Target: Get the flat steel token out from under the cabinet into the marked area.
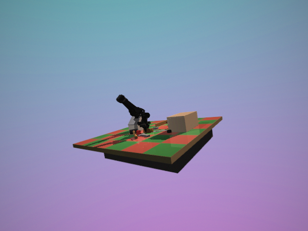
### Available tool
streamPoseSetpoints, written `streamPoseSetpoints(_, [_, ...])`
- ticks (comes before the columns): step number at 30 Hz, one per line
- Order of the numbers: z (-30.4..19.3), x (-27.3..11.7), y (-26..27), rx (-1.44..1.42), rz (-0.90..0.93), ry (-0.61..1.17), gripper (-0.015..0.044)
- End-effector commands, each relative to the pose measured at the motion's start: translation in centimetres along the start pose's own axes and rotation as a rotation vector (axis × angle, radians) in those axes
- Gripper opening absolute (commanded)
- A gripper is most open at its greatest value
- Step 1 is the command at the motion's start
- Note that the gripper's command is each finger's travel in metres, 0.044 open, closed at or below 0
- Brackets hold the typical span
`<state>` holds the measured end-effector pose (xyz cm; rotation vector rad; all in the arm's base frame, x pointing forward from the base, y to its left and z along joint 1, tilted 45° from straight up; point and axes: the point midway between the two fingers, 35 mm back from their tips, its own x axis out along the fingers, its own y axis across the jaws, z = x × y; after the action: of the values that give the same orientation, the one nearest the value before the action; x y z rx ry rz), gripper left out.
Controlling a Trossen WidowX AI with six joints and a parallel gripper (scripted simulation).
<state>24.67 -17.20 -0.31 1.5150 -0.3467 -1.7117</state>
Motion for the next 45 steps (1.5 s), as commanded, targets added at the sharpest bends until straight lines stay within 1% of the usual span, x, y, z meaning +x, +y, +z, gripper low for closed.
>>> streamPoseSetpoints(1, [0.0, 0.0, 0.0, 0.002, 0.0, 0.0, 0.0151])
streamPoseSetpoints(8, [0.0, 0.0, 0.0, 0.002, 0.0, 0.0, 0.0104])
streamPoseSetpoints(12, [0.0, 0.0, 0.0, 0.002, 0.0, 0.0, 0.0])
streamPoseSetpoints(45, [-3.8, 0.0, -0.2, 0.017, -0.005, 0.001, 0.0])
